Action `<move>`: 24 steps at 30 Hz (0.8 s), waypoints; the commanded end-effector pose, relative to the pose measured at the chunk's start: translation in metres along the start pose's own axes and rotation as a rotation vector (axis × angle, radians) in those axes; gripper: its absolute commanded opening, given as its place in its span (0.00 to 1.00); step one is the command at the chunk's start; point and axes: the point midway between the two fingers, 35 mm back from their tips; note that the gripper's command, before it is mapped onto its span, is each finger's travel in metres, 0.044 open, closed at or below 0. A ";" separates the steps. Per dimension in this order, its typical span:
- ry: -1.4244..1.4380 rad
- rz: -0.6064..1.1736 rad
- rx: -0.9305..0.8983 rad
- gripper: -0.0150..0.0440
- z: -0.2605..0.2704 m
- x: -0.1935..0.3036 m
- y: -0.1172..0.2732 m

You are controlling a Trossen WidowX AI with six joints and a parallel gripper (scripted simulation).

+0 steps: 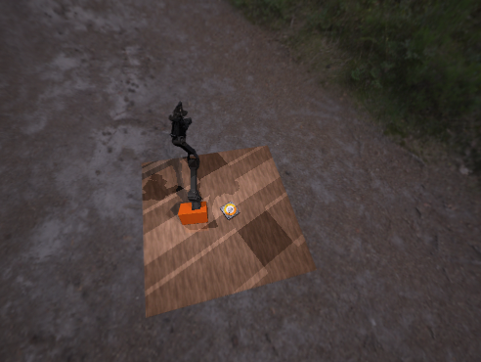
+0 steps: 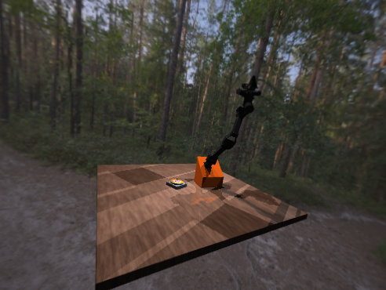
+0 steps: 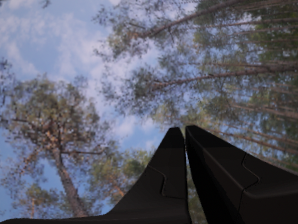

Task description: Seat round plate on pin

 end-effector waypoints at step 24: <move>-1.186 -0.048 -1.041 0.25 0.333 -0.253 0.144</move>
Point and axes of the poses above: the point midway between the two fingers, 35 mm back from their tips, its own y axis back along the fingers, its own z axis across the jaws, x = y × z, and after that the axes turned 10 degrees about -y, right-handed
